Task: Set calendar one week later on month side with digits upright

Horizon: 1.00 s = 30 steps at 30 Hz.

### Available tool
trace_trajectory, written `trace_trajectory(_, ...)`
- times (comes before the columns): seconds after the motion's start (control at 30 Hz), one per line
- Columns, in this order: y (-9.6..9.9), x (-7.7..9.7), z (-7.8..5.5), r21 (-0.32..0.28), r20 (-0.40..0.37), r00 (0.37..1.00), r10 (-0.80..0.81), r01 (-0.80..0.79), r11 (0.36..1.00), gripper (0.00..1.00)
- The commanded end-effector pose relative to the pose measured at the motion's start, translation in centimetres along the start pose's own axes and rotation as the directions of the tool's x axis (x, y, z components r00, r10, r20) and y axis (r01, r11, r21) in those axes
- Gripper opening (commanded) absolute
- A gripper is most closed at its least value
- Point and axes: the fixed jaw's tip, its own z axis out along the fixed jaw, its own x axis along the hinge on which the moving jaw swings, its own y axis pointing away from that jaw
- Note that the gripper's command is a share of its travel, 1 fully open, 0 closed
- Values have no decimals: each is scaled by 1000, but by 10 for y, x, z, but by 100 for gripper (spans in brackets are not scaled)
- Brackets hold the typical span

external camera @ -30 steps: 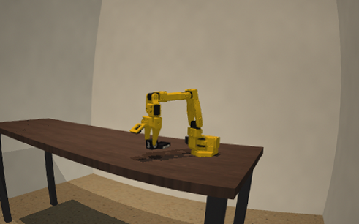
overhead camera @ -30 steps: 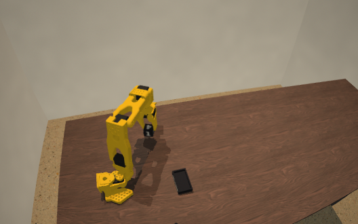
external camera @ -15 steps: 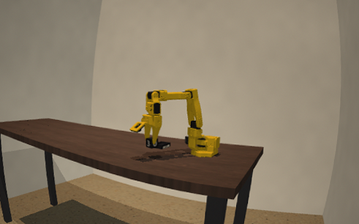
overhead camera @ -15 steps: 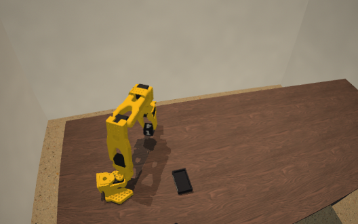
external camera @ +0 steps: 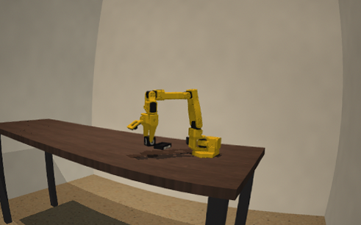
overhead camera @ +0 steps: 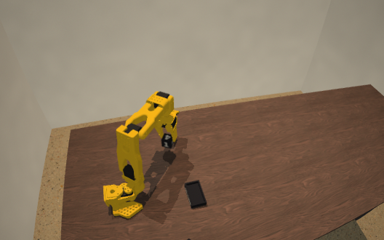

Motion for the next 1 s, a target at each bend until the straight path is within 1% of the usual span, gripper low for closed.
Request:
trace_trajectory(0.0,-20,-1,-11,7,66,992,106,-106,994,0)
trace_trajectory(0.13,-43,7,-11,4,66,971,230,-231,973,0)
trace_trajectory(0.23,-63,17,-10,1,66,940,335,-336,942,0)
trace_trajectory(0.3,-63,17,-10,1,66,940,335,-336,942,0)
trace_trajectory(0.43,-90,34,-9,-2,65,872,485,-486,874,0)
trace_trajectory(0.5,-103,45,-9,-4,64,826,560,-561,828,0)
trace_trajectory(0.6,-122,64,-8,-7,62,740,669,-670,742,0)
trace_trajectory(0.77,-148,101,-6,-12,59,559,827,-828,560,0)
trace_trajectory(0.8,-152,110,-6,-12,59,517,854,-855,519,0)
trace_trajectory(0.87,-152,110,-6,-12,59,517,854,-855,519,0)
trace_trajectory(0.97,-162,135,-5,-14,56,387,920,-921,388,0)
